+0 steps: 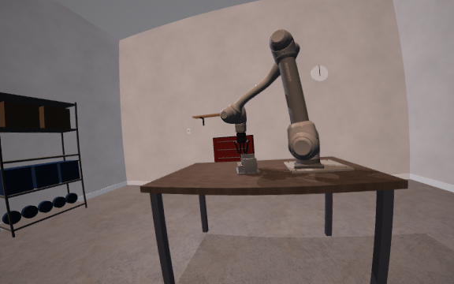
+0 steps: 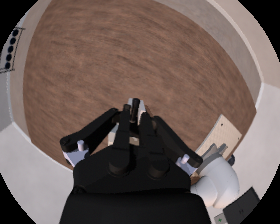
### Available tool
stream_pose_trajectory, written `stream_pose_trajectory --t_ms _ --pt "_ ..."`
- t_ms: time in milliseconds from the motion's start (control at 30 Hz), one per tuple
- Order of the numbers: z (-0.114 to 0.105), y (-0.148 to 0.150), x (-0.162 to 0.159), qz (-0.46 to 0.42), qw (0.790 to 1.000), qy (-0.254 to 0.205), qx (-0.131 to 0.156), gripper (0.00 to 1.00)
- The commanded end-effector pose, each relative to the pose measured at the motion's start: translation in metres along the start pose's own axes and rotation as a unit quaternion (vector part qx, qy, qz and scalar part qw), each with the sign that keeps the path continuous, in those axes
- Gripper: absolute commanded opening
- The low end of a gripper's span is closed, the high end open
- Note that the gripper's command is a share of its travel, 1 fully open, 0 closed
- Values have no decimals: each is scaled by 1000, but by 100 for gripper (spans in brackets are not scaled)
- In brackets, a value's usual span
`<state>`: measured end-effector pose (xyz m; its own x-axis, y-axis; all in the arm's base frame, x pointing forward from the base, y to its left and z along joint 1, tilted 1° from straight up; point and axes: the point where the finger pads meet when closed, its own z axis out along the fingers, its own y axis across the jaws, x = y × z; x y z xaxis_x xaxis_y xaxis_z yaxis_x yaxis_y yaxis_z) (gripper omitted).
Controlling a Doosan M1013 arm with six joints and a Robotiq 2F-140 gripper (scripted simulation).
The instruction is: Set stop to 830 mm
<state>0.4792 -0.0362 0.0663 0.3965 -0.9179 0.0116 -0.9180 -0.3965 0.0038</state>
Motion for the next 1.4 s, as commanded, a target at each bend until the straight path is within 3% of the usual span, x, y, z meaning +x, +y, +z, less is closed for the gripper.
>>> stream_pose_trajectory --t_ms 0,1367 --pt "-1 0 0 0 1000 0 0 4" --pt "-14 -3 0 0 1000 0 0 4"
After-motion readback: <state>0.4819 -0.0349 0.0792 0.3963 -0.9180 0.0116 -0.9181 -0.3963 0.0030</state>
